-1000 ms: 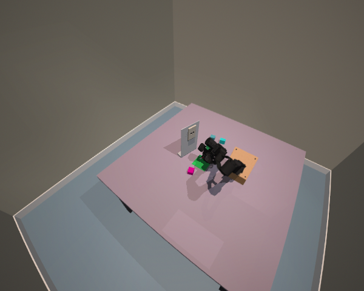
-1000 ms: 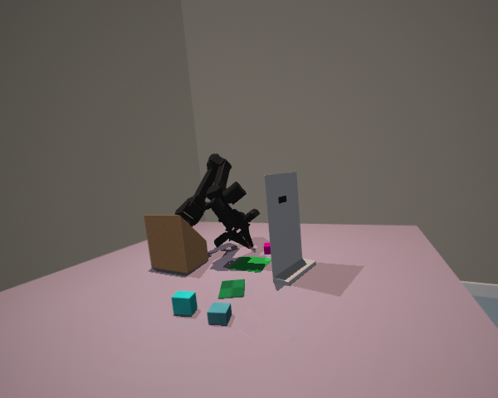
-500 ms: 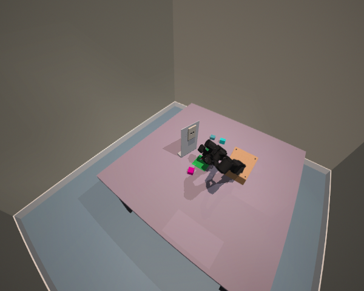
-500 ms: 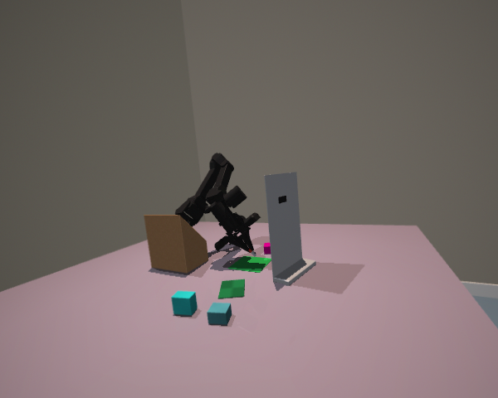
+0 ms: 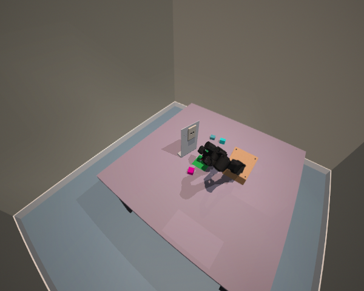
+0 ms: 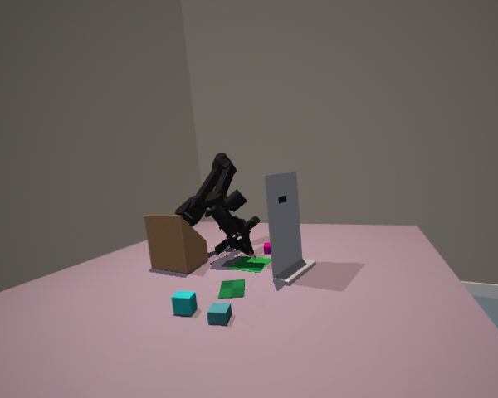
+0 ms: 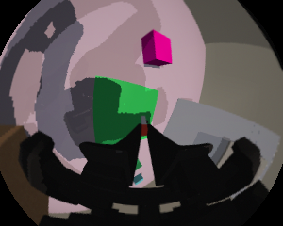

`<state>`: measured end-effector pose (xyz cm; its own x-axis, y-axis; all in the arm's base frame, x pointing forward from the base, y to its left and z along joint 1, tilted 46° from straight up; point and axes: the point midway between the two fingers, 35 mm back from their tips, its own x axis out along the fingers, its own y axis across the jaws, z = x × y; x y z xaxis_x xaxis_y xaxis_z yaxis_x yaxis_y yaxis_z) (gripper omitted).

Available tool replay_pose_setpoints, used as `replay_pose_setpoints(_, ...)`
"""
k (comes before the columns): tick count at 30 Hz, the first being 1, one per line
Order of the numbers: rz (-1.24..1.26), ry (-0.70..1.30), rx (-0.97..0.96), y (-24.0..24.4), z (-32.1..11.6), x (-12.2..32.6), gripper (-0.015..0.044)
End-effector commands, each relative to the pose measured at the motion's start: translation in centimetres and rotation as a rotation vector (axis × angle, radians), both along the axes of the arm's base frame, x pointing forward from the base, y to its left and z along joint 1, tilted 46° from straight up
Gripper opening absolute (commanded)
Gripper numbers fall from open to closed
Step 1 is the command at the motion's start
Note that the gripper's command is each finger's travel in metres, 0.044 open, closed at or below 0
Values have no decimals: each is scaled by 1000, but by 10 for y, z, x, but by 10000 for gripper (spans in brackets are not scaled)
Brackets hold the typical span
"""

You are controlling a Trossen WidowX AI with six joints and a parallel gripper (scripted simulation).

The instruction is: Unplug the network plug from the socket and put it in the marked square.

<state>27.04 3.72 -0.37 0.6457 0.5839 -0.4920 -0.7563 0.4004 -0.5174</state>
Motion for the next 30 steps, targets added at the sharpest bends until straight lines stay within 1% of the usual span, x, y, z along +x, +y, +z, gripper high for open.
replay_pose_setpoints(1,-3,9,4,4,-4,-2,0)
replay_pose_setpoints(30,-2,-1,7,13,-8,0,0)
